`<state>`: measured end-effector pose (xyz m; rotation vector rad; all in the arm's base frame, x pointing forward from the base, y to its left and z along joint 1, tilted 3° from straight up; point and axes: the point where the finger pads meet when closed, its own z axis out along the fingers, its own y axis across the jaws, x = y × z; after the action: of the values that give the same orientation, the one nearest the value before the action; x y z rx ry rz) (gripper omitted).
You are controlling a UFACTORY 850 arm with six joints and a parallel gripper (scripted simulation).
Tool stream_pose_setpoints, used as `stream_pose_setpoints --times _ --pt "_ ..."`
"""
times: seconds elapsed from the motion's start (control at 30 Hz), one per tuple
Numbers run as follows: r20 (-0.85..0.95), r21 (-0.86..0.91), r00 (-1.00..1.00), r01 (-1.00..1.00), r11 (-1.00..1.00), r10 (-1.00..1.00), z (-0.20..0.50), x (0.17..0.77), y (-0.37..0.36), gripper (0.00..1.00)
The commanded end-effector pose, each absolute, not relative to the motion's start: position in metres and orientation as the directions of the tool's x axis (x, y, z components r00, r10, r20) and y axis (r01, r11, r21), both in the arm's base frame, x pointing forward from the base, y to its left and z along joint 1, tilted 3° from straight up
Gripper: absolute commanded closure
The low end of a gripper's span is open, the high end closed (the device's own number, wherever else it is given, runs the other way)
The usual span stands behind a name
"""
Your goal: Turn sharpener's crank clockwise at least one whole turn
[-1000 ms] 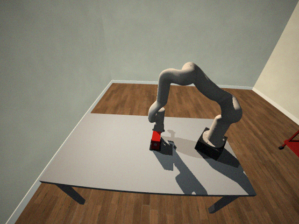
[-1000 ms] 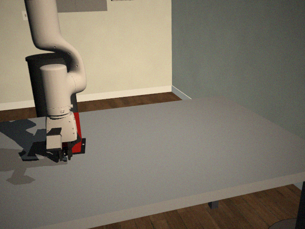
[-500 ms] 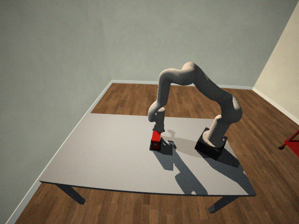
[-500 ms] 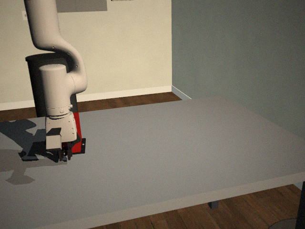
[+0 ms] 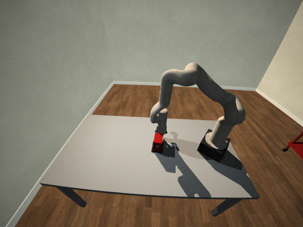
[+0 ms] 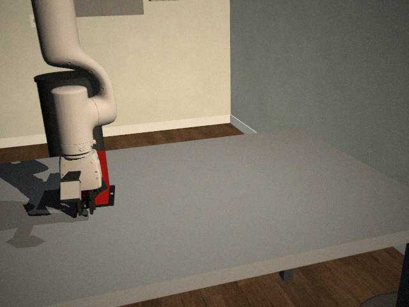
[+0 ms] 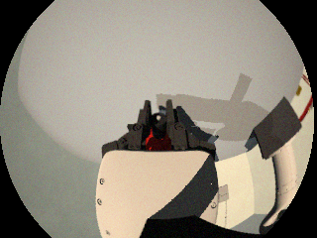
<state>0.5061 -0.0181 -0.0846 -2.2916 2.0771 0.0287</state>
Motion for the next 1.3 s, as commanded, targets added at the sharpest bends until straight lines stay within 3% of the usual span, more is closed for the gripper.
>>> stream_pose_setpoints --times 0.0,1.27 --pt "-0.047 -0.028 0.099 -0.995 -0.097 -0.994 -0.083 0.505 -0.018 1.0" --pt "-0.047 -0.029 0.099 -0.995 -0.097 -0.994 -0.026 0.478 -0.024 1.0"
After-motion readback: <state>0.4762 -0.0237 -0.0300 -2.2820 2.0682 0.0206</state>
